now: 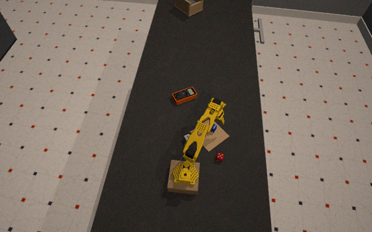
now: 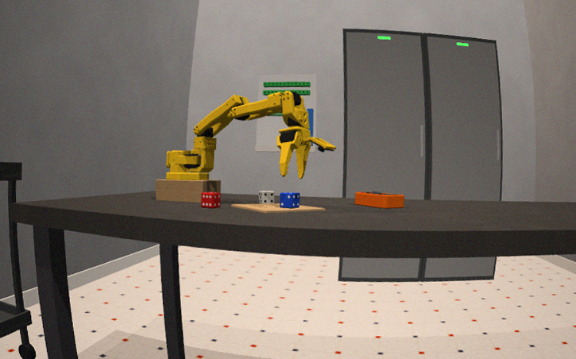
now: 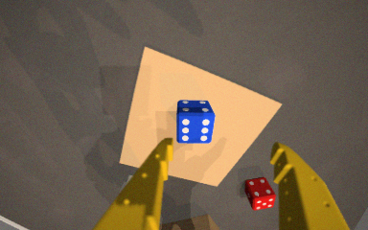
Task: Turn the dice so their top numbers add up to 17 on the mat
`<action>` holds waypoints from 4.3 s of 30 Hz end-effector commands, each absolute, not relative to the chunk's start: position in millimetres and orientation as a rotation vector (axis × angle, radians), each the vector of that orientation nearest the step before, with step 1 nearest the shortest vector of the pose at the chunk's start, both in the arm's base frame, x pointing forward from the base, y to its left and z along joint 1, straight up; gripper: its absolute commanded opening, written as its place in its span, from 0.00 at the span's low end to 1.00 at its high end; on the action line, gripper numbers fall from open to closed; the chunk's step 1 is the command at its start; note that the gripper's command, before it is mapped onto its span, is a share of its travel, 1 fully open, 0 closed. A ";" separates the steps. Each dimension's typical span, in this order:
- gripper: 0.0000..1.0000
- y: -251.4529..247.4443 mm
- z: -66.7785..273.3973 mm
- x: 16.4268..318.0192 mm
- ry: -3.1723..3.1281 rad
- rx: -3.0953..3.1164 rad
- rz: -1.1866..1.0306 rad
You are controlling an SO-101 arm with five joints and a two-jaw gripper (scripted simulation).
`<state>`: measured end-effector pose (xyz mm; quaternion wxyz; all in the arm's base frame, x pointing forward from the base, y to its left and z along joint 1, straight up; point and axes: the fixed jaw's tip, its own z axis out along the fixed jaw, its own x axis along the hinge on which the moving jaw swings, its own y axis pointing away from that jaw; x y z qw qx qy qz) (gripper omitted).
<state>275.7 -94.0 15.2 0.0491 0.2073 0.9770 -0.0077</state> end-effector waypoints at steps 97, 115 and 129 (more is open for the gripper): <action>0.35 -178.8 104.2 157.8 1.814 2.020 -0.019; 0.35 -178.0 87.8 150.1 1.801 2.120 -0.013; 0.35 -161.3 23.1 136.6 2.017 2.375 -0.001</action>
